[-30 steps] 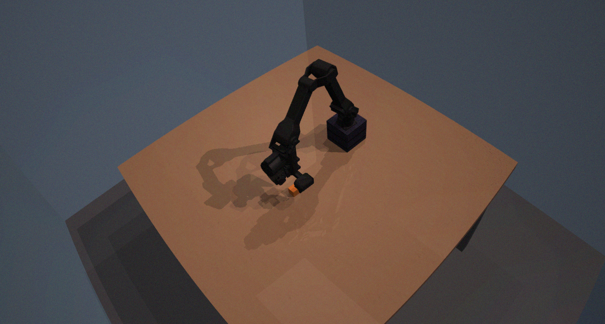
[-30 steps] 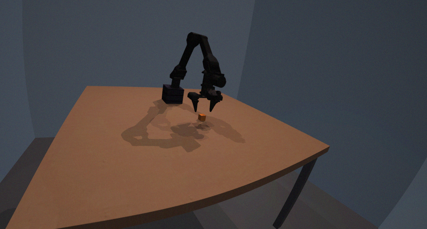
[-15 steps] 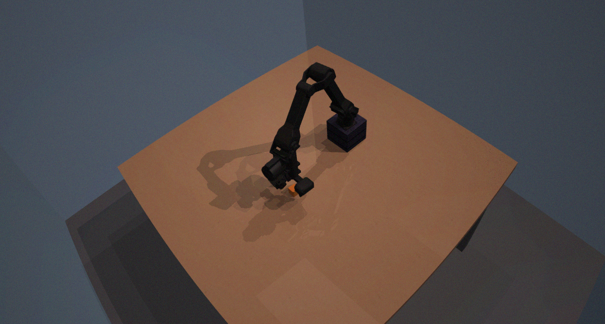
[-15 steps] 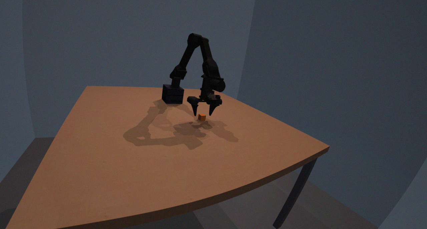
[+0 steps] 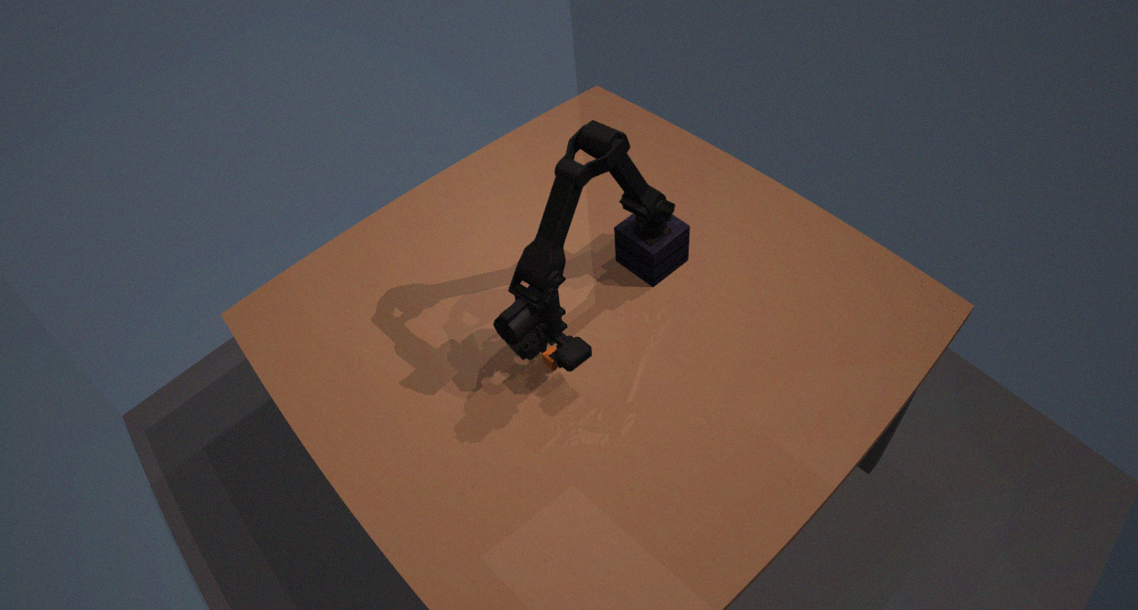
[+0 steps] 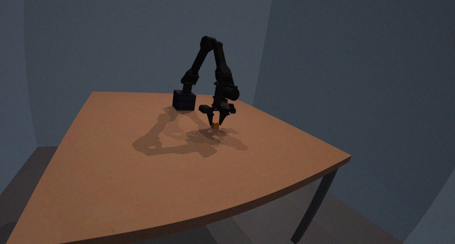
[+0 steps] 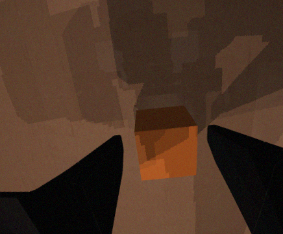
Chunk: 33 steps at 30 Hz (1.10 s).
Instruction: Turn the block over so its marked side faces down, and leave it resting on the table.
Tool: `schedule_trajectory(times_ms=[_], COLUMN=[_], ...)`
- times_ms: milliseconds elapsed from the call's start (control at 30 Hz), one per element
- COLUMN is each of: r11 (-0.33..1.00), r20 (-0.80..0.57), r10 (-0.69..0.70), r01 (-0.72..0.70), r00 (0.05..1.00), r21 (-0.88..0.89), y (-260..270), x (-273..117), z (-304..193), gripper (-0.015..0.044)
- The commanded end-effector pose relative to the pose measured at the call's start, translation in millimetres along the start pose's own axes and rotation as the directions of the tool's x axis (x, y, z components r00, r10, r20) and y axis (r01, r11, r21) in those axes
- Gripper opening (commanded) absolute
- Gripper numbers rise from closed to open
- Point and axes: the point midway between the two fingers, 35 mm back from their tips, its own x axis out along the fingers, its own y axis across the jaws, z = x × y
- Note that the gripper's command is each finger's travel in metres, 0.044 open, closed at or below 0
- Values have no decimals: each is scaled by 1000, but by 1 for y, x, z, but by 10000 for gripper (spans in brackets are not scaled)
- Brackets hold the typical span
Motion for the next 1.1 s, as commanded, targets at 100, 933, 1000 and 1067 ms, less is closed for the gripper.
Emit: schedule_trajectory(times_ms=[100, 933, 1000, 1067], r11=[1000, 1000, 1000, 1000], r20=[-4, 7, 38, 71], r10=[3, 2, 1, 0], r01=[-3, -2, -1, 0], r00=[1000, 1000, 999, 997], r21=[0, -1, -2, -3], y=[0, 0, 0, 1], x=[1, -28, -26, -24], z=[-2, -1, 0, 0], gripper=[112, 0, 0, 0])
